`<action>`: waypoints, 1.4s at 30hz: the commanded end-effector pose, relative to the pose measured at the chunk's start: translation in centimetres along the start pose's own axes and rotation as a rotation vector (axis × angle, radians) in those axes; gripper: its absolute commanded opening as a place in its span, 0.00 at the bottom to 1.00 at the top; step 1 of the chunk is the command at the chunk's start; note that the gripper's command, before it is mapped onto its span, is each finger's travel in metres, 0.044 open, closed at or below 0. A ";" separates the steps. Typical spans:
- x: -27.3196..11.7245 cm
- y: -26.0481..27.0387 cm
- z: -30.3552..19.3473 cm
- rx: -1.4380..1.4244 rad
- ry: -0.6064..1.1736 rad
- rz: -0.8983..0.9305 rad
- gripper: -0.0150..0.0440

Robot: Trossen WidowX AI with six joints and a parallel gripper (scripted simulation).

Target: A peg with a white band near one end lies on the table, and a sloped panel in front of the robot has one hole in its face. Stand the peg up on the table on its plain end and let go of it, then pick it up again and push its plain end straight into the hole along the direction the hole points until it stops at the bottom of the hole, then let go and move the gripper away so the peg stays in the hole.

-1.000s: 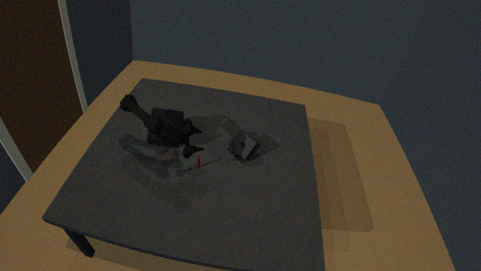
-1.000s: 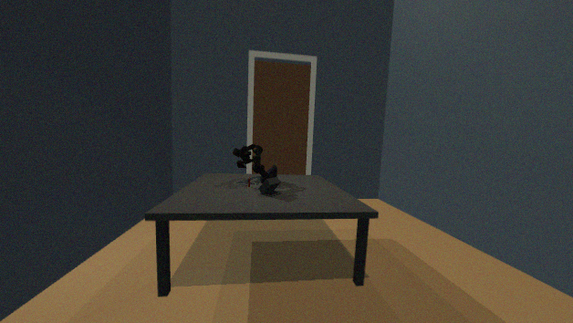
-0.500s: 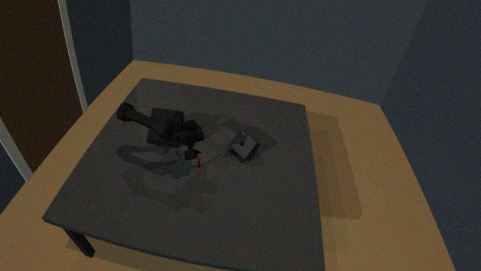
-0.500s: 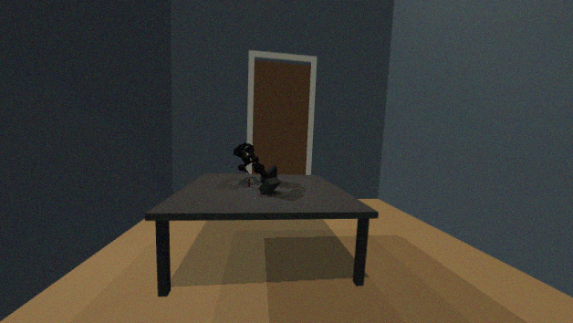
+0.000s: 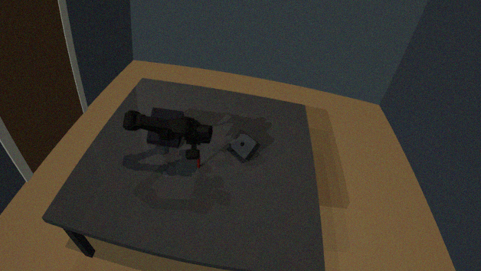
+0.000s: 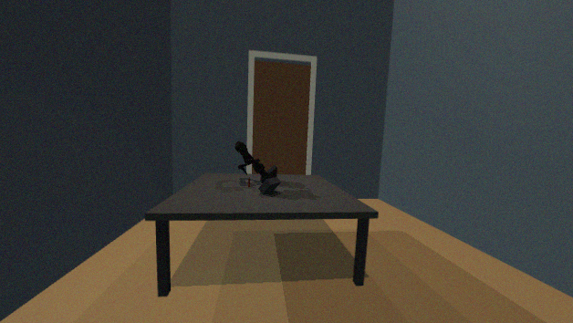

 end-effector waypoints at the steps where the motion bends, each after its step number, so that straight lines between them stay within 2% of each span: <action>1: 0.0 -0.2 0.4 -0.019 0.084 -0.073 1.00; 11: -0.9 -0.5 2.6 -0.106 0.220 -0.334 1.00; 20: -0.8 -0.5 2.6 -0.115 0.223 -0.338 1.00; 42: 2.5 -1.7 2.1 -0.202 0.236 -0.326 1.00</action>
Point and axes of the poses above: the point midway between the two fingers, 35 mm back from their tips, its own x axis out along the fingers, its own y axis across the jaws, z = x × y, the point moved 2 cm from there along -x, back along the fingers
